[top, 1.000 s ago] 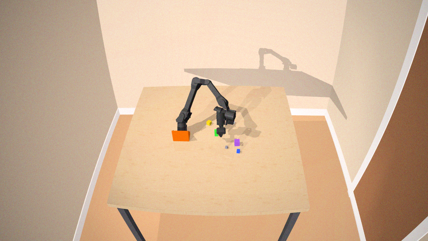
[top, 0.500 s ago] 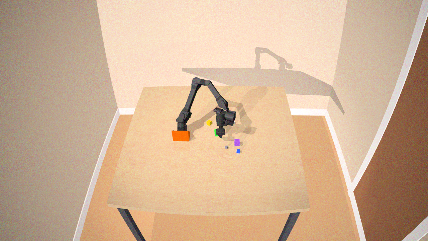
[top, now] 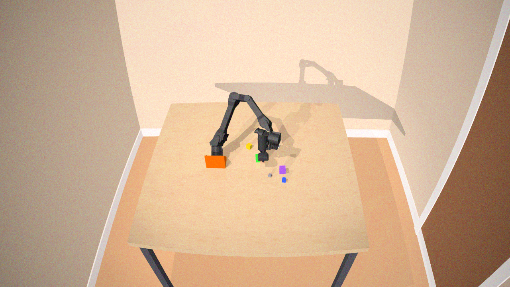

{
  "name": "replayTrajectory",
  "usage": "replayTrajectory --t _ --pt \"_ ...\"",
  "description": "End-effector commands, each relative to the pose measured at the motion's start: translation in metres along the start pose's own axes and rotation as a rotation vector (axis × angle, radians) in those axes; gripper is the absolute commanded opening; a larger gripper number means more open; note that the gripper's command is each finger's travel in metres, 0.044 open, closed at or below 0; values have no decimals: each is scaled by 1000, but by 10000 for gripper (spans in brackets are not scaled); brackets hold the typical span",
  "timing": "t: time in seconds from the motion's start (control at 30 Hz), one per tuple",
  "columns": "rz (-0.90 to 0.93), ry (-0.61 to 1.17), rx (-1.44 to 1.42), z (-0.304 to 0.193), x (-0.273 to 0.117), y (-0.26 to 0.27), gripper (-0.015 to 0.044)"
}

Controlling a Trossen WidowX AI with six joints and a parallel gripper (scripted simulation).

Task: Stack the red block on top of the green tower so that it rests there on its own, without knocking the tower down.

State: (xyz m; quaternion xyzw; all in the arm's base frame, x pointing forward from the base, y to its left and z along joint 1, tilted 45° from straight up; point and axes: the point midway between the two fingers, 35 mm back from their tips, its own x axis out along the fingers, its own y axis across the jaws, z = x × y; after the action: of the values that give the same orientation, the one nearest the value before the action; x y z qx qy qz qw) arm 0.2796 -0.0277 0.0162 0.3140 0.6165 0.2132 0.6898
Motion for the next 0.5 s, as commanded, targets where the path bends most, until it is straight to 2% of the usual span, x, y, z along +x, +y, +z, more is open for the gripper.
replayTrajectory --t 0.0,0.07,0.27,0.3,0.47 --pt "3 -1 3 0 0 0 125" --pt "3 -1 3 0 0 0 72" --pt "3 -1 3 0 0 0 32" --pt "3 -1 3 0 -1 0 6" --pt "2 -1 3 0 -18 0 0"
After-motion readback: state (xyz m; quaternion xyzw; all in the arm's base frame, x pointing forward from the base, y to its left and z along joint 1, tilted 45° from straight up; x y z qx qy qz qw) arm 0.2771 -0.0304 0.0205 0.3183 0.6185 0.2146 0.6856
